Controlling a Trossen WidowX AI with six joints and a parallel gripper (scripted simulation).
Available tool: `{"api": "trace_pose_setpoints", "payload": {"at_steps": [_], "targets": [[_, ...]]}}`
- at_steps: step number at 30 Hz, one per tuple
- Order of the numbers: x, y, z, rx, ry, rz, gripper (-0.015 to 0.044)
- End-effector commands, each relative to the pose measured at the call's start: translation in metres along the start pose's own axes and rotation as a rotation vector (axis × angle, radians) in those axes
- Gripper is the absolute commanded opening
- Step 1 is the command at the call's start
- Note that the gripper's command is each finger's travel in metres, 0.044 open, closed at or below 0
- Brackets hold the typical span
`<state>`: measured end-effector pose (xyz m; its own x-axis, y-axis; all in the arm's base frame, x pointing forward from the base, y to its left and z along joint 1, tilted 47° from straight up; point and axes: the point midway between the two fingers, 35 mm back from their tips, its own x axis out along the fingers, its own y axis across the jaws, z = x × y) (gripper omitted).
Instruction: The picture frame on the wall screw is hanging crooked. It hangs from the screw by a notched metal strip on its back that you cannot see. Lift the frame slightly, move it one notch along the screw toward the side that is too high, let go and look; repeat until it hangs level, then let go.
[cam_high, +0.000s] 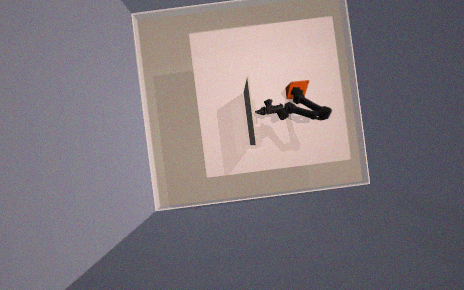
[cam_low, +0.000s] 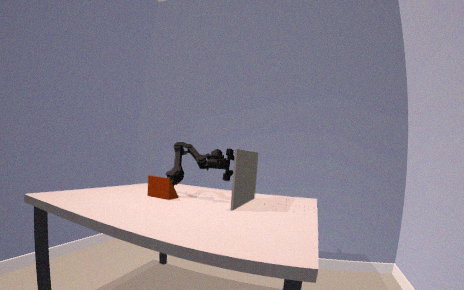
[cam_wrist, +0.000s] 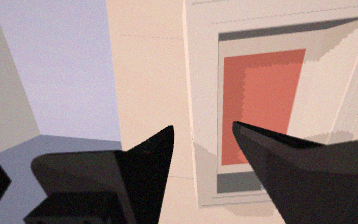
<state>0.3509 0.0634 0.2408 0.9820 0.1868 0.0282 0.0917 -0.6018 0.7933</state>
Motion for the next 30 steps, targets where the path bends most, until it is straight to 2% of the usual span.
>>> {"api": "trace_pose_setpoints", "payload": {"at_steps": [1,3,10,16,18,30], "targets": [[0.0004,0.0019,-0.0005,-0.004,-0.001,0.005,0.0260],[0.0004,0.0019,-0.0005,-0.004,-0.001,0.005,0.0260],[0.0004,0.0019,-0.0005,-0.004,-0.001,0.005,0.0076],[0.0004,0.0019,-0.0005,-0.004,-0.001,0.005,0.0036],[0.0004,0.0019,-0.0005,-0.004,-0.001,0.005,0.0000],[0.0001,0.0018,-0.0002,-0.004,-0.001,0.005,0.0000]]}}
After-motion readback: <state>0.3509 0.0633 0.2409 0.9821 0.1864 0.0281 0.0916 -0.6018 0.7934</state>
